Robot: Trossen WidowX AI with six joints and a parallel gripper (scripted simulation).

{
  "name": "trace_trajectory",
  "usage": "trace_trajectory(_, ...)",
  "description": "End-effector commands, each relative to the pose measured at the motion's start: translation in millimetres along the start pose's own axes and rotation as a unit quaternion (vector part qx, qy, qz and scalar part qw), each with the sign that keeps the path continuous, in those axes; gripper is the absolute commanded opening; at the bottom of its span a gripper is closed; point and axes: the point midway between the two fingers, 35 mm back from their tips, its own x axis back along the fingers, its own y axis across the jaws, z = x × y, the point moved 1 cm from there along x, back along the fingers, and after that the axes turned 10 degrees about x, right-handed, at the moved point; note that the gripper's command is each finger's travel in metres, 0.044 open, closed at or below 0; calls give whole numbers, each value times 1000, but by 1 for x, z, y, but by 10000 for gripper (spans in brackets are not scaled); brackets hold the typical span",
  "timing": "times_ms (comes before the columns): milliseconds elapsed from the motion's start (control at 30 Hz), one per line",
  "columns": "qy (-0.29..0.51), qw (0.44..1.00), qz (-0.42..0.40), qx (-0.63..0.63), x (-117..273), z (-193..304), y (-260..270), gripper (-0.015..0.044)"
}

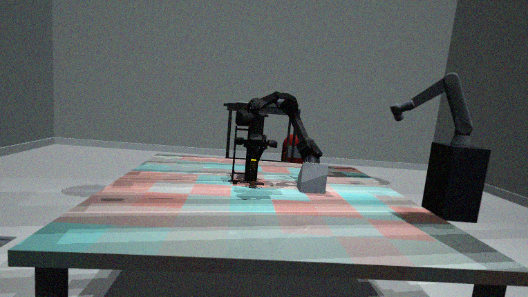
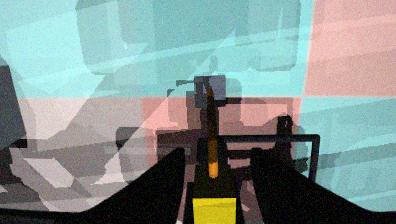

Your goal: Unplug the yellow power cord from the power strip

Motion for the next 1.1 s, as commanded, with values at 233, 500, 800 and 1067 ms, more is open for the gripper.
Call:
trace_trajectory(233,6,1000,-4,9,-2,7,2,160)
trace_trajectory(500,7,1000,-4,9,-2,20,4,160)
trace_trajectory(800,7,1000,-4,9,-2,34,7,160)
trace_trajectory(1067,7,1000,-4,9,-2,40,8,160)
